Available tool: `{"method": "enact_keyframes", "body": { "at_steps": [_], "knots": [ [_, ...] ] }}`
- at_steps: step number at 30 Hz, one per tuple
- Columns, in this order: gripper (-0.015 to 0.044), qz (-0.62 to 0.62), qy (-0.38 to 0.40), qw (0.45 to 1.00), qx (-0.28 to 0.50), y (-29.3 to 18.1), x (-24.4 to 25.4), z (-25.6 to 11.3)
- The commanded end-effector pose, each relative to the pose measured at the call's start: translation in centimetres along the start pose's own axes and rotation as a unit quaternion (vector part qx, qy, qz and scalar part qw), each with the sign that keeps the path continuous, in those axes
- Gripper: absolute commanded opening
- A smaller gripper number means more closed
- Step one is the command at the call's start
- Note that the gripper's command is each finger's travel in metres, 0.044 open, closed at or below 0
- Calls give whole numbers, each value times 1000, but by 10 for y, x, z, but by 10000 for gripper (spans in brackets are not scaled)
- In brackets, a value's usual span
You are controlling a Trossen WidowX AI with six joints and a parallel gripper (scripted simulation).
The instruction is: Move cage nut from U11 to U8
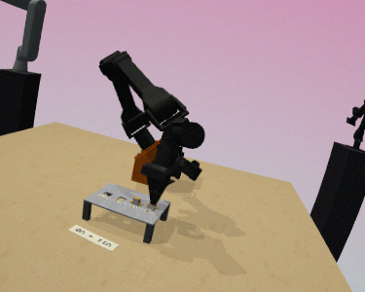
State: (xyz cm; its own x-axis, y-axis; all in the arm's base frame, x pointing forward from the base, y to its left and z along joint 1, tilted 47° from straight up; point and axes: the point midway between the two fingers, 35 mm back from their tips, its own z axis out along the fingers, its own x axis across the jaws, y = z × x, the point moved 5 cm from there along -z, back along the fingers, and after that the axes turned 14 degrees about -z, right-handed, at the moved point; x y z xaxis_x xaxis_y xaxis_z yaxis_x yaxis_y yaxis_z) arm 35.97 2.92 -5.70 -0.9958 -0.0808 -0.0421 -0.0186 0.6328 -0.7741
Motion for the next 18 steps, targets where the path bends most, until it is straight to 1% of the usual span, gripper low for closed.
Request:
{"method": "enact_keyframes", "body": {
  "at_steps": [1, 18],
  "knots": [
    [26, 2, 2, 1000, -2, 1, -1, 0],
    [26, 2, 15, 1000, -5, 0, -3, 1]
  ]
}}
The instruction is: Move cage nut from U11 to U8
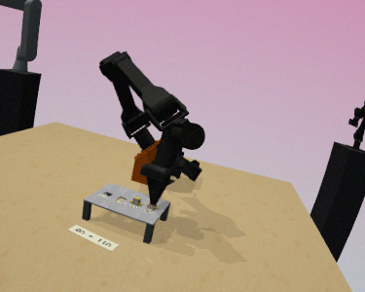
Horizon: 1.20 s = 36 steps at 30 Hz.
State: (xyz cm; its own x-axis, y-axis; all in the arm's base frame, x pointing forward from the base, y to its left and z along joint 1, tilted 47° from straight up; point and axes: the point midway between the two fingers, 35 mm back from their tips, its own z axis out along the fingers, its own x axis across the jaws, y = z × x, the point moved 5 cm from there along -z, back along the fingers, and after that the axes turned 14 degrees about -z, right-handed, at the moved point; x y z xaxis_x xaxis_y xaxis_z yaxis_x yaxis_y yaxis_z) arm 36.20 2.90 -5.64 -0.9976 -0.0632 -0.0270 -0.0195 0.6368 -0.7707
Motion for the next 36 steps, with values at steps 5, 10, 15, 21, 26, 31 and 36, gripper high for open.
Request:
{"method": "enact_keyframes", "body": {
  "at_steps": [5, 10, 15, 21, 26, 31, 36],
  "knots": [
    [26, 2, 8, 1000, -3, 0, -2, 1],
    [26, 2, 9, 1000, -3, 0, -2, 1],
    [26, 2, 11, 1000, -4, 0, -2, 1],
    [26, 2, 16, 1000, -5, 0, -3, 1],
    [26, 1, 18, 1000, -6, 0, -4, 1],
    [26, 1, 23, 1000, -7, 0, -4, 1],
    [26, 1, 27, 1000, -8, -1, -5, 1]
  ]
}}
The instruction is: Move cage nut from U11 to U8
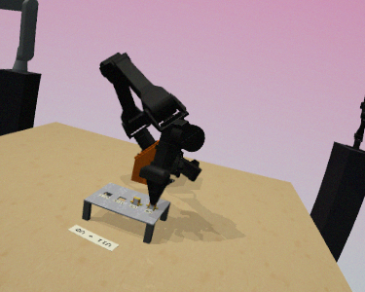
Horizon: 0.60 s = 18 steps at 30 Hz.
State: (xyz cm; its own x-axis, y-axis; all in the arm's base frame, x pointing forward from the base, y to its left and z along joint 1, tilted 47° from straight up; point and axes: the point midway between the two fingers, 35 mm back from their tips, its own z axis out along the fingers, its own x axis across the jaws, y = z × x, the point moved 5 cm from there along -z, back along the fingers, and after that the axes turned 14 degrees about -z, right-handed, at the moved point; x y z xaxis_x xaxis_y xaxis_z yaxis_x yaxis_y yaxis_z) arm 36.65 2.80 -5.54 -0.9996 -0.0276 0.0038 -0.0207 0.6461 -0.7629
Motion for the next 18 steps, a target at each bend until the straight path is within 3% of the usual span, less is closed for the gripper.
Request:
{"method": "enact_keyframes", "body": {
  "at_steps": [1, 18],
  "knots": [
    [26, 2, 5, 1000, -2, 1, -1, 1],
    [26, 1, 13, 1000, -4, 0, -3, 1]
  ]
}}
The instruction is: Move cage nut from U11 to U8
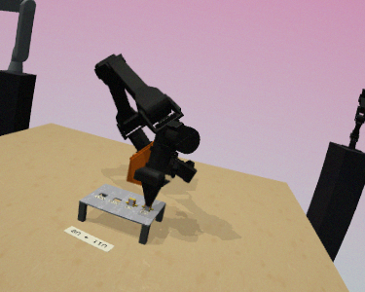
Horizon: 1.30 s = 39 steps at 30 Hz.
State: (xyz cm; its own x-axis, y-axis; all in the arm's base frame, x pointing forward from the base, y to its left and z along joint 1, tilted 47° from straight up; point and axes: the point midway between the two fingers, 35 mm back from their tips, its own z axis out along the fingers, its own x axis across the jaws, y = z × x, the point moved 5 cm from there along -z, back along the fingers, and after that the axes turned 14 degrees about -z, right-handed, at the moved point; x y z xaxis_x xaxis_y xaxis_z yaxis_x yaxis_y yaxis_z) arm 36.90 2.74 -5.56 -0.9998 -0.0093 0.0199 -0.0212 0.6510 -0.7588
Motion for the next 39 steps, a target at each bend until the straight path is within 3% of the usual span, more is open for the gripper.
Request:
{"method": "enact_keyframes", "body": {
  "at_steps": [1, 39],
  "knots": [
    [26, 2, 1, 1000, -1, 1, 0, 1],
    [26, 1, 11, 1000, -3, 0, -1, 0]
  ]
}}
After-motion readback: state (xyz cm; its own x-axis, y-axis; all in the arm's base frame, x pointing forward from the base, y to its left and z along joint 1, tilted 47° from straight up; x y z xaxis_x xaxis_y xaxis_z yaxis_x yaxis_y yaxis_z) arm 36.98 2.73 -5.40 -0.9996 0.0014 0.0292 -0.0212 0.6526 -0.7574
